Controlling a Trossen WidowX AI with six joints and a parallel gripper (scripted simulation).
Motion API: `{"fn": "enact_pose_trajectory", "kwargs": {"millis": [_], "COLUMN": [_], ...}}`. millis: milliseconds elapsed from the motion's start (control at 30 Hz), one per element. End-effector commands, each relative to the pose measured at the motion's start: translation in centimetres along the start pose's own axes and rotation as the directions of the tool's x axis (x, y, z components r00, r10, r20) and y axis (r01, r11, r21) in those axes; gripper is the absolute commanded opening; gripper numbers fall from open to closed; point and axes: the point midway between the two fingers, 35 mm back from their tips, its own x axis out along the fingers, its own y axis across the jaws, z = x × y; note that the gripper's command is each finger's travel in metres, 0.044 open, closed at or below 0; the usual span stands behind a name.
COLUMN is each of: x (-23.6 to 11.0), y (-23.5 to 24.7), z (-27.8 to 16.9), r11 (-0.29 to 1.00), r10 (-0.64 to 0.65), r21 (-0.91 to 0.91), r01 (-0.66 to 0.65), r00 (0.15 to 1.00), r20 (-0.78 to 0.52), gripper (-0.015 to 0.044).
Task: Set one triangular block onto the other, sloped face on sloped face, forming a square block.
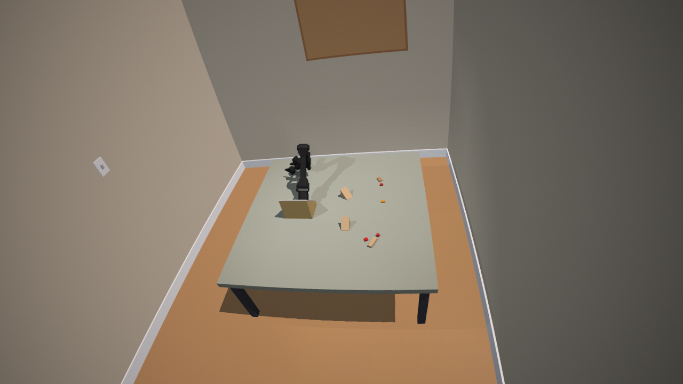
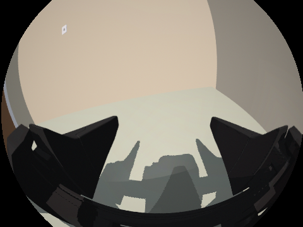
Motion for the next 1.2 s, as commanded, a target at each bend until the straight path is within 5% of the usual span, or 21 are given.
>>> {"fn": "enact_pose_trajectory", "kwargs": {"millis": [0, 300, 633, 1167], "x": [-3.9, -14.1, -27.5, -47.4], "y": [-4.0, -9.9, -12.9, -7.8], "z": [-2.1, -5.5, -7.2, -9.6], "r11": [0.990, 0.915, 0.758, 0.515], "r10": [-0.138, -0.390, -0.594, -0.597], "r21": [-0.008, -0.046, -0.143, -0.275], "r01": [0.138, 0.400, 0.636, 0.812], "r00": [0.984, 0.855, 0.583, 0.109], "r20": [-0.115, -0.342, -0.554, -0.795], "gripper": [0.0440, 0.0440, 0.0440, 0.0440]}}
